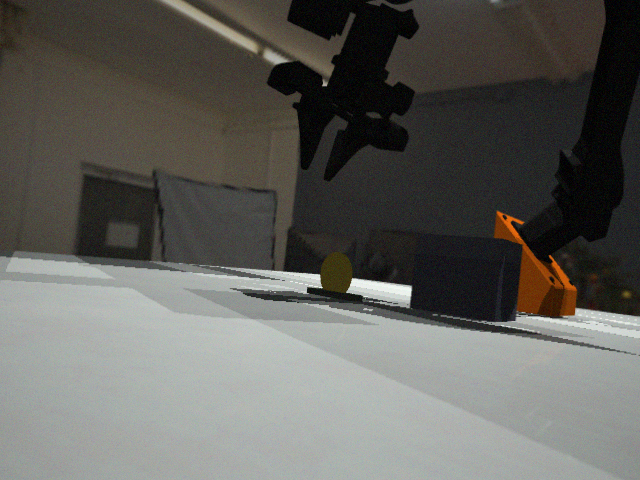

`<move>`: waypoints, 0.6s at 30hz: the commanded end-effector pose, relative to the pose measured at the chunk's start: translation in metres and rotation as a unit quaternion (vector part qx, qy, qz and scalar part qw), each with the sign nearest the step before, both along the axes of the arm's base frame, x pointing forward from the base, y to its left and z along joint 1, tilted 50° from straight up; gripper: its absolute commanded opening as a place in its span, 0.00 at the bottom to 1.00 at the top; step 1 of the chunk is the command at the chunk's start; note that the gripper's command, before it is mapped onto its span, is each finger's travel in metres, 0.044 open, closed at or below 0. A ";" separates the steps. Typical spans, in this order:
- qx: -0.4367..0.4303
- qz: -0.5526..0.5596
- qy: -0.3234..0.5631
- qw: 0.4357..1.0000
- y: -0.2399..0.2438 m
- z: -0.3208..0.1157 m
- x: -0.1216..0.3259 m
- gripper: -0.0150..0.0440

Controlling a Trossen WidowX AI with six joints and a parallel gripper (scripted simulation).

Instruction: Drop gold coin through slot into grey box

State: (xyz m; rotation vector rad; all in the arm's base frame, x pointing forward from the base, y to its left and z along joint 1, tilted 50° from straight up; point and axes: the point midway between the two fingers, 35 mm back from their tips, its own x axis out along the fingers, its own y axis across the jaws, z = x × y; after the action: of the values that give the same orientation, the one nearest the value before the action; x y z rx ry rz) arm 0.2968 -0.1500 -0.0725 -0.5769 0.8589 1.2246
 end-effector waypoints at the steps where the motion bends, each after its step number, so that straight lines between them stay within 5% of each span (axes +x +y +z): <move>1: 0.094 0.066 0.015 0.993 0.053 0.028 0.041 0.53; 18: 0.122 0.084 0.024 0.989 0.097 0.014 0.041 0.53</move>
State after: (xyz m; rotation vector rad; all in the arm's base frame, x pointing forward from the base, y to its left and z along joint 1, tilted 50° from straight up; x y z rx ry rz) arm 0.3400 -0.0604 -0.0533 -0.4403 0.6996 1.4778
